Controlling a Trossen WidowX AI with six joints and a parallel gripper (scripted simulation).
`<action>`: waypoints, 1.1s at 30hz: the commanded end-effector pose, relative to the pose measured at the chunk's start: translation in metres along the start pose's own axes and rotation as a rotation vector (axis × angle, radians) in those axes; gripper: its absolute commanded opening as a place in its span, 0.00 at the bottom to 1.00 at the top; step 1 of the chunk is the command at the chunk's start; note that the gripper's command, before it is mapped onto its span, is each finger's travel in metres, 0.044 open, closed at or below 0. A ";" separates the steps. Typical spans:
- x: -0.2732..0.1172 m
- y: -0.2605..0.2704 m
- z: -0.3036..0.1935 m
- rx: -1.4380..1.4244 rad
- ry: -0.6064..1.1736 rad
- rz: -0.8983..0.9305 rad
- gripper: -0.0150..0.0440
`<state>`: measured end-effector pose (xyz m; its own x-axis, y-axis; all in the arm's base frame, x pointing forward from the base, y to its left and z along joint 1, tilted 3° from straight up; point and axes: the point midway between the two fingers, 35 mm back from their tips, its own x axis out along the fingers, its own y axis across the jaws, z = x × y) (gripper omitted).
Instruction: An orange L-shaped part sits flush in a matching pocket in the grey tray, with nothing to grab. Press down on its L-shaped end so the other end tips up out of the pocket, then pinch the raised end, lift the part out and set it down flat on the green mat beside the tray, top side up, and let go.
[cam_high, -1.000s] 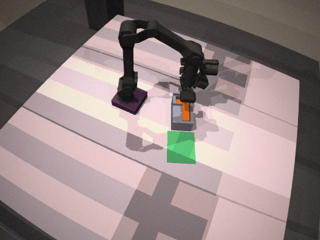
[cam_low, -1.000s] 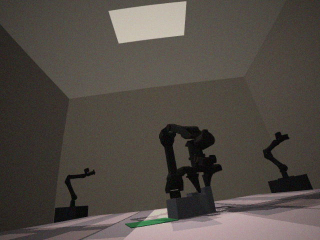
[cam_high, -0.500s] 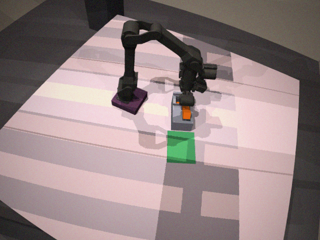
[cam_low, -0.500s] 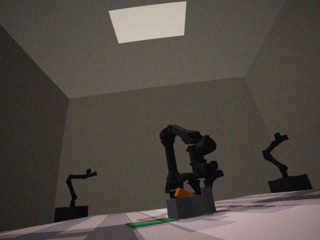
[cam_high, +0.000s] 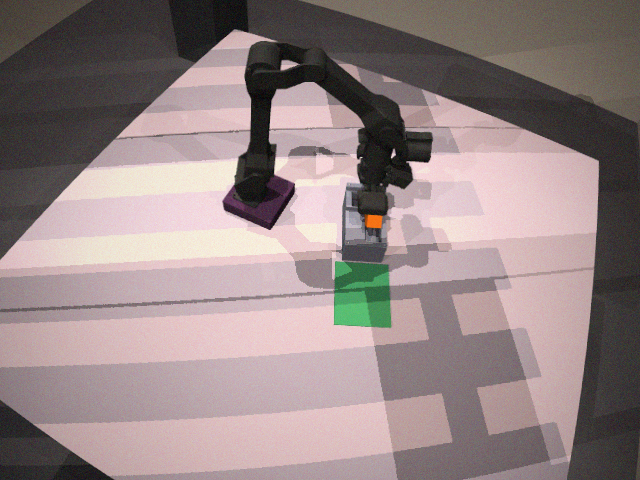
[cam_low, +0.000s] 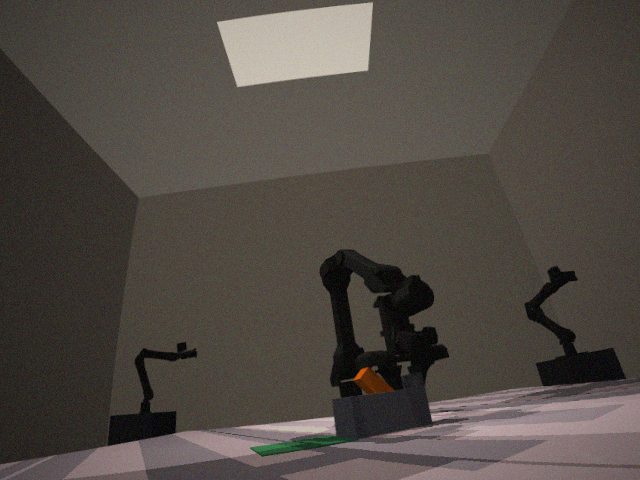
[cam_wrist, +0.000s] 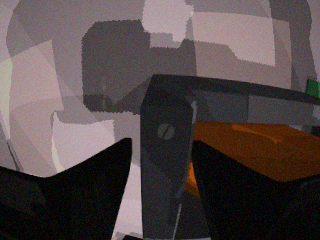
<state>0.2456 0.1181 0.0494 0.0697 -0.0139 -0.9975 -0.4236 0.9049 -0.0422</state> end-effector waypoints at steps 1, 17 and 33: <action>0.002 -0.002 -0.002 -0.003 0.006 -0.006 0.56; -0.005 0.004 -0.001 -0.001 0.003 -0.002 0.56; -0.102 0.000 0.000 -0.003 0.005 -0.006 0.56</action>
<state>0.2405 0.1244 0.1174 0.0552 -0.0228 -0.9982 -0.4239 0.9047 -0.0441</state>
